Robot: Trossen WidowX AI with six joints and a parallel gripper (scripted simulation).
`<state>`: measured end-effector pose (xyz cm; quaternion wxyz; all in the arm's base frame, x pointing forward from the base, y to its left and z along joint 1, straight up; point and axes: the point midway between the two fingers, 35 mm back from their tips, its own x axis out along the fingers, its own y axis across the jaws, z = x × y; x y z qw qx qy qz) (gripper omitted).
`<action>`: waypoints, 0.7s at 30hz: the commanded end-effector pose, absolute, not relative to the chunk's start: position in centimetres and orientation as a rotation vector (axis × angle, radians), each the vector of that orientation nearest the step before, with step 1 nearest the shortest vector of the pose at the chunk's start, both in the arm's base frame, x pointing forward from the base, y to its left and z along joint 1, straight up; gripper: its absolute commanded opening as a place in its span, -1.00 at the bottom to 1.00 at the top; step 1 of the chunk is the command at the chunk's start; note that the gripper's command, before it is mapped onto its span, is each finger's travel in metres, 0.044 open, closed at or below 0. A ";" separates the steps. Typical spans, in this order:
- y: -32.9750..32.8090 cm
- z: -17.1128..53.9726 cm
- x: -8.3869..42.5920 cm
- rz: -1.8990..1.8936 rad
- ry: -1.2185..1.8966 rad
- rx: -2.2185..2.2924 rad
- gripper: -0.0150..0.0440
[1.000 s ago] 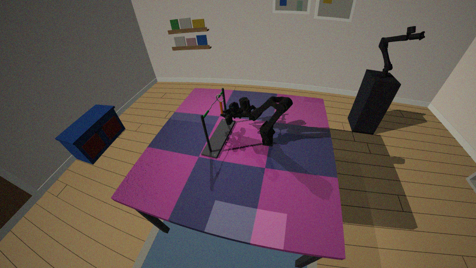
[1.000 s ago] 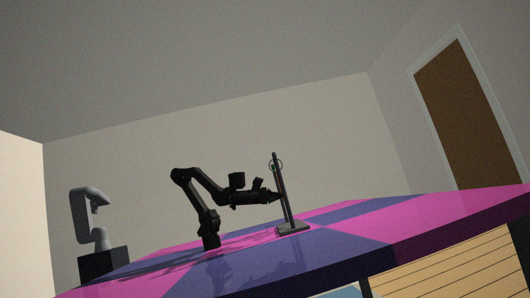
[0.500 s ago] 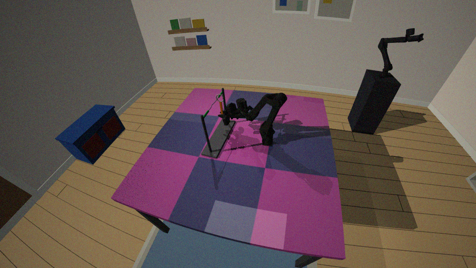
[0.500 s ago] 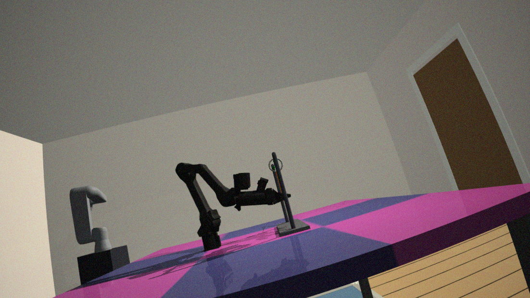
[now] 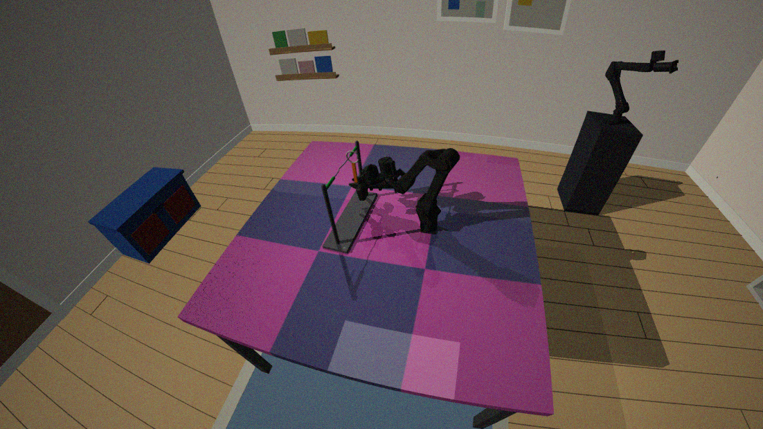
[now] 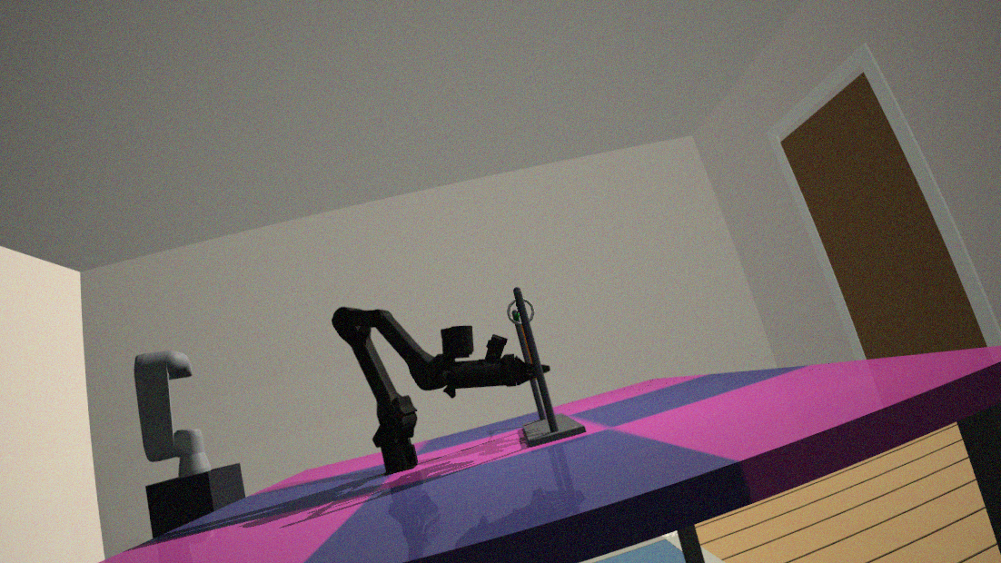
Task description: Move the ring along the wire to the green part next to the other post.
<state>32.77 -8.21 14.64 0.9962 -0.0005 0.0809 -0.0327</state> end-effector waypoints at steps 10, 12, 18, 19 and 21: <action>-8.2 14.6 32.8 -0.065 0.162 -0.001 -0.31; -8.2 14.6 32.8 -0.065 0.162 -0.001 -0.42; -8.2 14.6 32.8 -0.065 0.162 -0.001 -0.88; -8.2 14.6 32.8 -0.065 0.162 -0.001 -0.97; -8.2 14.6 32.8 -0.065 0.162 -0.001 -1.00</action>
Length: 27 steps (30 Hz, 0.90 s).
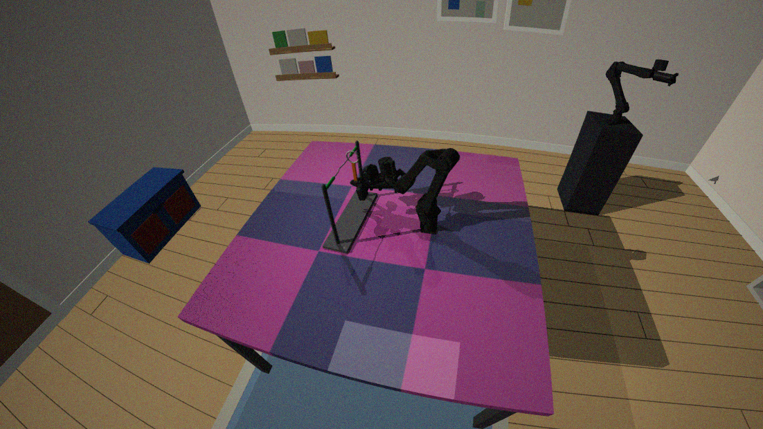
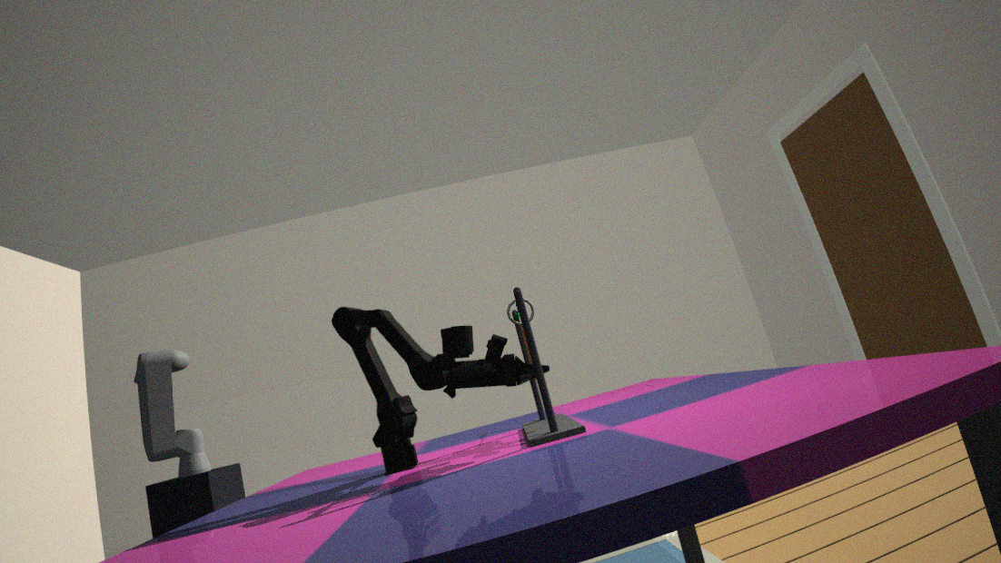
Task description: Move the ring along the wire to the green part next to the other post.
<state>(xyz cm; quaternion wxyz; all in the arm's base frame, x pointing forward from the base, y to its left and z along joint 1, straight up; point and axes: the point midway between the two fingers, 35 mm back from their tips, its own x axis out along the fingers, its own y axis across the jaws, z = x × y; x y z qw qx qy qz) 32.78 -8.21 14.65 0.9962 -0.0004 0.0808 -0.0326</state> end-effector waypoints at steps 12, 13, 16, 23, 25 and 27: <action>-8.1 16.3 32.8 -0.068 0.162 -0.007 -1.00; -8.1 16.4 32.8 -0.068 0.162 -0.008 -1.00; -8.1 16.5 32.8 -0.069 0.162 -0.008 -1.00; -8.1 16.5 32.8 -0.069 0.162 -0.008 -1.00; -8.1 16.5 32.8 -0.069 0.162 -0.008 -1.00; -8.1 16.5 32.8 -0.069 0.162 -0.008 -1.00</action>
